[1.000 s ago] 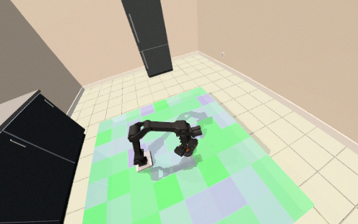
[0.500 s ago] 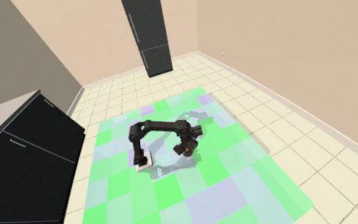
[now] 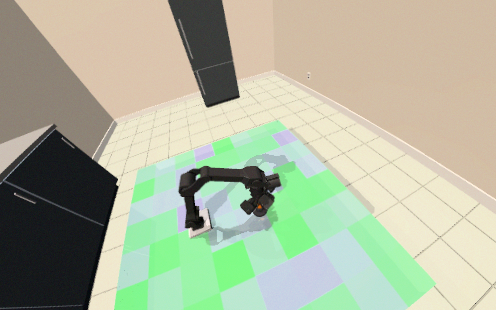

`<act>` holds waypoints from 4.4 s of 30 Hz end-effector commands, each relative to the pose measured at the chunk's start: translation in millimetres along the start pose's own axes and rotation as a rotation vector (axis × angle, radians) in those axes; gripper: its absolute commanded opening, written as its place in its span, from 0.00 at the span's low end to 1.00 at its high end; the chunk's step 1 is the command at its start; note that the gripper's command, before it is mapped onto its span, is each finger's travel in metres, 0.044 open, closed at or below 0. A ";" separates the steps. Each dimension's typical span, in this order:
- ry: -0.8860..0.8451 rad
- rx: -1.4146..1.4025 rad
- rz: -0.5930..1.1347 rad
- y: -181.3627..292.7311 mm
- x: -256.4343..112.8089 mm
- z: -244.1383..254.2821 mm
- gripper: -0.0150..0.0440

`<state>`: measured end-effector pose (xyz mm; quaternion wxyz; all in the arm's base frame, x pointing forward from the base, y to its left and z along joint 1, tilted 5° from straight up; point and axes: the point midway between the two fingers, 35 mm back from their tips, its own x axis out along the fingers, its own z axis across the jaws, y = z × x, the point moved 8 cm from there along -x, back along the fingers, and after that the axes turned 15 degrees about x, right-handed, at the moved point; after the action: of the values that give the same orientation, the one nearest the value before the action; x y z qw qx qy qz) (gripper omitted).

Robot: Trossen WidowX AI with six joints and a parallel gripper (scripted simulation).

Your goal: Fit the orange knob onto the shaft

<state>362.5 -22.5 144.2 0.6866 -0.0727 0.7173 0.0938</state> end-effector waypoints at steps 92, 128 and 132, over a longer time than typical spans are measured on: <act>0.000 0.423 -0.002 0.2 0.7 -3.3 0.25; 0.000 0.633 -0.002 0.7 -1.1 -3.8 0.25; 0.000 0.633 -0.002 0.5 0.1 -3.2 0.25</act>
<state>359.8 -22.5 144.3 0.6744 0.1428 0.7122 -0.1326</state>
